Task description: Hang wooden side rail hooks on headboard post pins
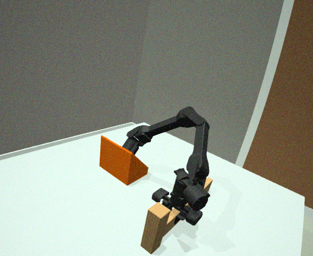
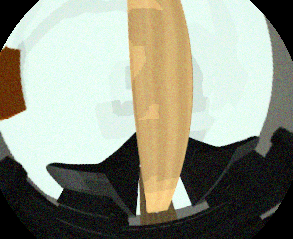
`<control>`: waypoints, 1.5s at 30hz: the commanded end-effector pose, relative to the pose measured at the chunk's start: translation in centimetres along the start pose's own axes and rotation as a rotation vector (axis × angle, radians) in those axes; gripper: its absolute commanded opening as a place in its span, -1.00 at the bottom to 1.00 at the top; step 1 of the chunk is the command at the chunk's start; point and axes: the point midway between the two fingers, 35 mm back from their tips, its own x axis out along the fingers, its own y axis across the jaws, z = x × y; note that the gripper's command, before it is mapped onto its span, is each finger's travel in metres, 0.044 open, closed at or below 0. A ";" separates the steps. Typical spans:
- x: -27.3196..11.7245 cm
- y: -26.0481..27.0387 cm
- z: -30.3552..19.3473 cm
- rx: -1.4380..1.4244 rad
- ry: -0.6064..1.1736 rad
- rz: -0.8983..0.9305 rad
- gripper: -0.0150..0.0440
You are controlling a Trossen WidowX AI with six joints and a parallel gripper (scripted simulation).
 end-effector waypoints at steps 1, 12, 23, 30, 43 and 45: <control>0.1 -0.1 -0.2 0.001 0.006 -0.004 -0.49; 0.0 0.0 0.0 0.000 0.000 0.000 0.40; -4.0 0.0 0.0 0.001 0.008 -0.004 1.00; -4.0 0.0 1.5 0.001 0.007 -0.003 1.00; -4.0 -0.1 2.7 -0.006 0.010 -0.001 1.00; -4.0 -0.1 2.7 -0.006 0.010 -0.001 1.00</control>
